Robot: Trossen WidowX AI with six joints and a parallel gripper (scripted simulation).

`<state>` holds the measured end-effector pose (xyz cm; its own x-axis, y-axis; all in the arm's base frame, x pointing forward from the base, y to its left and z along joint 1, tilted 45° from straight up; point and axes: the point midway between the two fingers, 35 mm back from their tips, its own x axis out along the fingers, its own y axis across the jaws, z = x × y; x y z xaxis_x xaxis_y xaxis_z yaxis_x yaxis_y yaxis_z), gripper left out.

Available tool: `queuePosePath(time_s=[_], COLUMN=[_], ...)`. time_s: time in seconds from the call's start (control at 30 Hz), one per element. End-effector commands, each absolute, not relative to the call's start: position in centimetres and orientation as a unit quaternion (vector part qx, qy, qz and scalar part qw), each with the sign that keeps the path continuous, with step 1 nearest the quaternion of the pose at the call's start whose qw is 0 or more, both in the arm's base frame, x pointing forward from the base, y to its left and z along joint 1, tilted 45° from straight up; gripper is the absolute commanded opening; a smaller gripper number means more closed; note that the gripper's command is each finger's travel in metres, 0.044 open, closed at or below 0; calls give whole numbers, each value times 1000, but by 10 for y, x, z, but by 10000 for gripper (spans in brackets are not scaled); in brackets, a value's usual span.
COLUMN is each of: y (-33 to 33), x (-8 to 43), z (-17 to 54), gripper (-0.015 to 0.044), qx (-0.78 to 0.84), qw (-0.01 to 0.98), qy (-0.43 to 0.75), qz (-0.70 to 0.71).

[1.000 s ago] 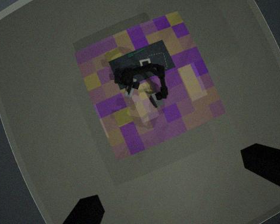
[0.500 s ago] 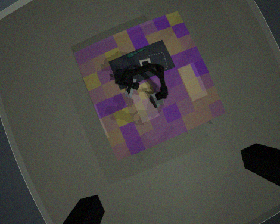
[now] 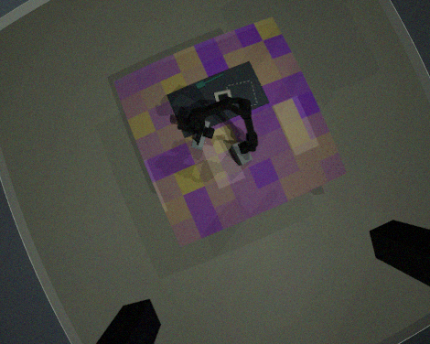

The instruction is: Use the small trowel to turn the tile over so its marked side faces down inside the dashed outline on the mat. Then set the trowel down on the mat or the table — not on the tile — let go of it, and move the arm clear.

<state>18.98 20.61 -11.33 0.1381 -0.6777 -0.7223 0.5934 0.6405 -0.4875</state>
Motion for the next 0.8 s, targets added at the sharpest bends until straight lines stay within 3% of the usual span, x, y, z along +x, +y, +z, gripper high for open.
queuePosePath(time_s=[0.0, 0.1, 0.77], y=[205, 205, 205], x=[190, 190, 190], z=[-114, -114, -114], gripper=[165, 130, 130], qx=[-45, -45, -45], qw=[754, 754, 754], qy=[503, 503, 503], qz=[-421, -421, -421])
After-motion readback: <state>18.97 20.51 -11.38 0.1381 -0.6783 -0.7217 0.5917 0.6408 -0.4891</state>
